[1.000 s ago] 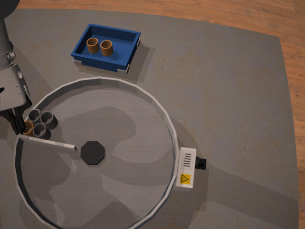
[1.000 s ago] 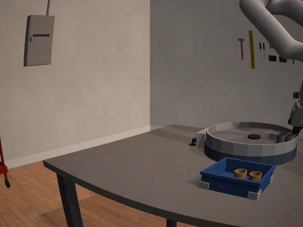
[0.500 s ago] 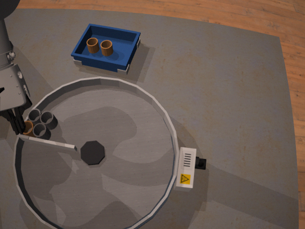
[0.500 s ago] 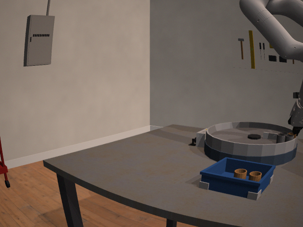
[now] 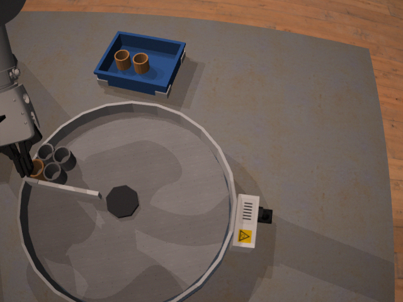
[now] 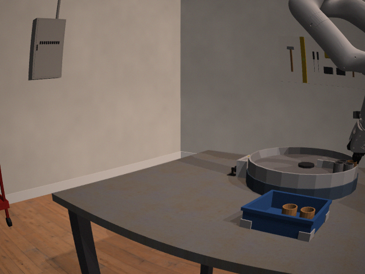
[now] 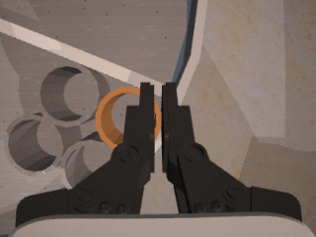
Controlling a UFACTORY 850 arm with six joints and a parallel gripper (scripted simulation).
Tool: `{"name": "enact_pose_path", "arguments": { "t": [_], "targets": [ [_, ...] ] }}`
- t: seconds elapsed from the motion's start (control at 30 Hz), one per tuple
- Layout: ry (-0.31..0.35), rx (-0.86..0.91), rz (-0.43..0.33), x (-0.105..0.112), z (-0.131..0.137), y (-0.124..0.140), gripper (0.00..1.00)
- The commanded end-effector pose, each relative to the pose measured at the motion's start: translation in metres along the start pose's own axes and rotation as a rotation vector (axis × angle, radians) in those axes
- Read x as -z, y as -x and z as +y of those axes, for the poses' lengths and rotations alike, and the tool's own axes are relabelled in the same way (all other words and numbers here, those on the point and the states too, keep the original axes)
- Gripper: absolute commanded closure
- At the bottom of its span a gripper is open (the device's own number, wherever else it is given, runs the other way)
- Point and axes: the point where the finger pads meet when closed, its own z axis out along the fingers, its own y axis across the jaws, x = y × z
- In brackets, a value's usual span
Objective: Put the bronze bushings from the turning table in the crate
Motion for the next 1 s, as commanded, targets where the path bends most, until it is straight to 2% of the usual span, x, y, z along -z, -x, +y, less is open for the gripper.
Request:
{"name": "enact_pose_path", "arguments": {
  "t": [0.0, 0.47, 0.97],
  "targets": [
    [-0.001, 0.000, 0.001, 0.001, 0.000, -0.001, 1.00],
    [-0.001, 0.000, 0.001, 0.043, 0.000, -0.037, 1.00],
    [-0.001, 0.000, 0.000, 0.052, 0.000, -0.044, 1.00]
  ]
}}
